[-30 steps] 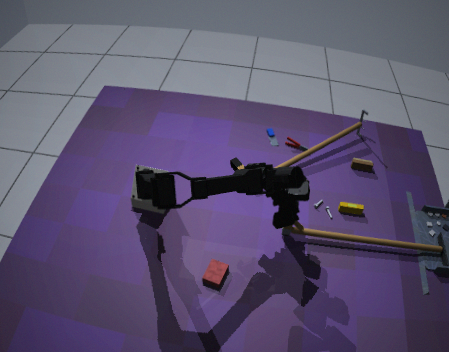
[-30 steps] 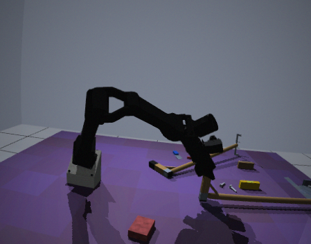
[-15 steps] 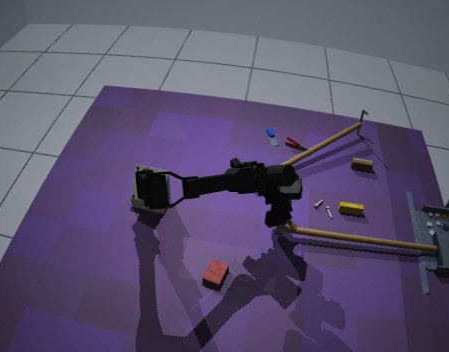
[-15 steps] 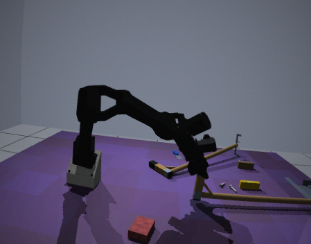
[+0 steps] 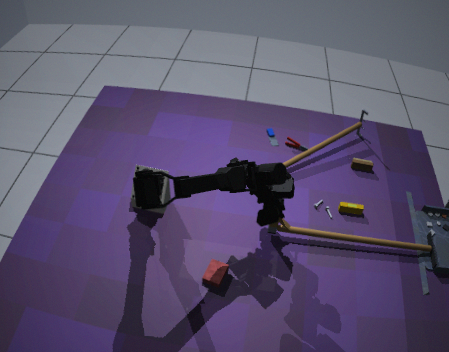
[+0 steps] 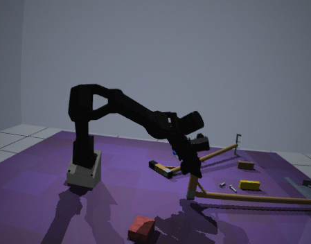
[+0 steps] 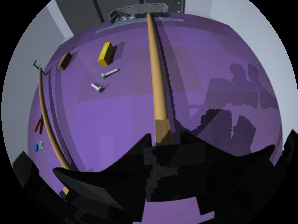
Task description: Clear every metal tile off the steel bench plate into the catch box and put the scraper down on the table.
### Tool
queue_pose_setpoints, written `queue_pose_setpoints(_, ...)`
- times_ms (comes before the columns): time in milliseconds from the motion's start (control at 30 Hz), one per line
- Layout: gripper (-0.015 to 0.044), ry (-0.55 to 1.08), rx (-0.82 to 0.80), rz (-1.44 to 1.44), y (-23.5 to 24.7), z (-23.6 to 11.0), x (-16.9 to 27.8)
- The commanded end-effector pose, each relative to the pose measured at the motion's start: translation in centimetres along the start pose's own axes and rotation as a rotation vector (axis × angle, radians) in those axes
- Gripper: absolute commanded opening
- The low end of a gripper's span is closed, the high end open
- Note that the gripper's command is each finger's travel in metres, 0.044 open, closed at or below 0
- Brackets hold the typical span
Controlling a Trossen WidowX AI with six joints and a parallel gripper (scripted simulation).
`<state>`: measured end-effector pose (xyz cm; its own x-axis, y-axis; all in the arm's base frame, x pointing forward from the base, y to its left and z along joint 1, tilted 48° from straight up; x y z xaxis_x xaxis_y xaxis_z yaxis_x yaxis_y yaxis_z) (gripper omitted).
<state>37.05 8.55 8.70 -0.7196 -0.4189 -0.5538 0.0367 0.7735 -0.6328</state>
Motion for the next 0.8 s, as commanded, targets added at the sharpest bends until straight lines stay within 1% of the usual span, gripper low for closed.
queue_pose_setpoints(0,0.0000,-0.008,0.000,0.007,-0.1,-0.6,0.4)
queue_pose_setpoints(767,0.0000,-0.010,-0.001,0.006,-0.8,-2.6,3.4)
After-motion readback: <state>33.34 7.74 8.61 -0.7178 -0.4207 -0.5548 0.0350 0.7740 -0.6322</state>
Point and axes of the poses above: the point midway between the two fingers, 35 mm back from their tips, its own z axis out along the fingers, its own y axis across the jaws, x = y × z, the point moved 5 cm from there along -z, back along the fingers, and after that the axes turned 13 degrees about z, right-handed, at the moved point
